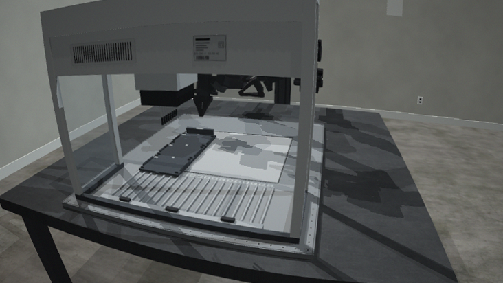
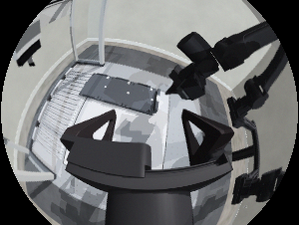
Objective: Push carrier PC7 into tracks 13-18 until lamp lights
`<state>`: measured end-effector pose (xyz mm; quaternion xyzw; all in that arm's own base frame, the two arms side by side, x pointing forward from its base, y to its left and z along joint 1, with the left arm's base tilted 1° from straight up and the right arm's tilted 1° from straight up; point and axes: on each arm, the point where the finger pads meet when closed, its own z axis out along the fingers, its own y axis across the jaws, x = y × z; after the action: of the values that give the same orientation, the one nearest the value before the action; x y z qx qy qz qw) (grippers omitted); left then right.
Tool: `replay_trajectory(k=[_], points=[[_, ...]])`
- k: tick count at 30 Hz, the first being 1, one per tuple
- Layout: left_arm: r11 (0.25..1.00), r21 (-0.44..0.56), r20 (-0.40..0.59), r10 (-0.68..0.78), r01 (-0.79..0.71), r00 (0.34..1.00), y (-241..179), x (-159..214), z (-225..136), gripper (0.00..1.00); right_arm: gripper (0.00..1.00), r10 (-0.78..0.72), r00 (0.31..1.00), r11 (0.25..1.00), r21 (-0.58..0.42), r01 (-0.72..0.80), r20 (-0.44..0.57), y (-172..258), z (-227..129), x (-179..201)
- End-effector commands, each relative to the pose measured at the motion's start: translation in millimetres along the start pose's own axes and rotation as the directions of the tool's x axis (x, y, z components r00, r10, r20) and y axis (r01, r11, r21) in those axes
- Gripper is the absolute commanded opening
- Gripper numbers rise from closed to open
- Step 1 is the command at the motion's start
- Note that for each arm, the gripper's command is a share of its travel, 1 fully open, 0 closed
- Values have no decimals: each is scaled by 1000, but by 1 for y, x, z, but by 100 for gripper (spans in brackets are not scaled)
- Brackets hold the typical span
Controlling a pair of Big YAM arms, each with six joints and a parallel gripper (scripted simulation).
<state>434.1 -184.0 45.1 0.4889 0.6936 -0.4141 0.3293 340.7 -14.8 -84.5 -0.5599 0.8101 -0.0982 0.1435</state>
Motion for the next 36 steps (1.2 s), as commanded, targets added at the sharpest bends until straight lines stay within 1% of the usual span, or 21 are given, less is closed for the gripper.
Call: replay_trajectory(k=[1, 8, 10, 12, 15, 19, 25, 27, 29, 31, 36], points=[[999, -9, 6, 40, -40, 999, 16, -12, 1, 100, 0, 315, 949, 949, 24, -315, 3, -7, -5, -1], [999, -9, 6, 40, -40, 999, 16, -12, 1, 100, 0, 530, 848, 847, 24, -530, 10, -5, -7, 0], [999, -9, 6, 40, -40, 999, 16, -12, 1, 100, 0, 530, 848, 847, 24, -530, 10, -5, -7, 0], [999, -9, 6, 40, -40, 999, 16, -12, 1, 100, 0, 594, 804, 804, 23, -595, 11, -5, -7, 0], [999, -9, 6, 40, -40, 999, 16, -12, 1, 100, 0, 701, 713, 713, 21, -701, 13, -3, -7, 1], [999, -9, 6, 40, -40, 999, 16, -12, 1, 100, 0, 787, 617, 616, 19, -787, 16, -2, -8, 1], [999, -9, 6, 40, -40, 999, 16, -12, 1, 100, 0, 896, 444, 444, 15, -896, 21, -1, -9, 2], [999, -9, 6, 40, -40, 999, 16, -12, 1, 100, 0, 896, 444, 444, 15, -896, 21, -1, -9, 2], [999, -9, 6, 40, -40, 999, 16, -12, 1, 100, 0, 927, 374, 373, 13, -928, 21, 0, -9, 2], [999, -9, 6, 40, -40, 999, 16, -12, 1, 100, 0, 961, 277, 277, 11, -961, 21, 1, -10, 3], [999, -9, 6, 40, -40, 999, 16, -12, 1, 100, 0, 993, 113, 113, 7, -994, 24, 2, -10, 3]])
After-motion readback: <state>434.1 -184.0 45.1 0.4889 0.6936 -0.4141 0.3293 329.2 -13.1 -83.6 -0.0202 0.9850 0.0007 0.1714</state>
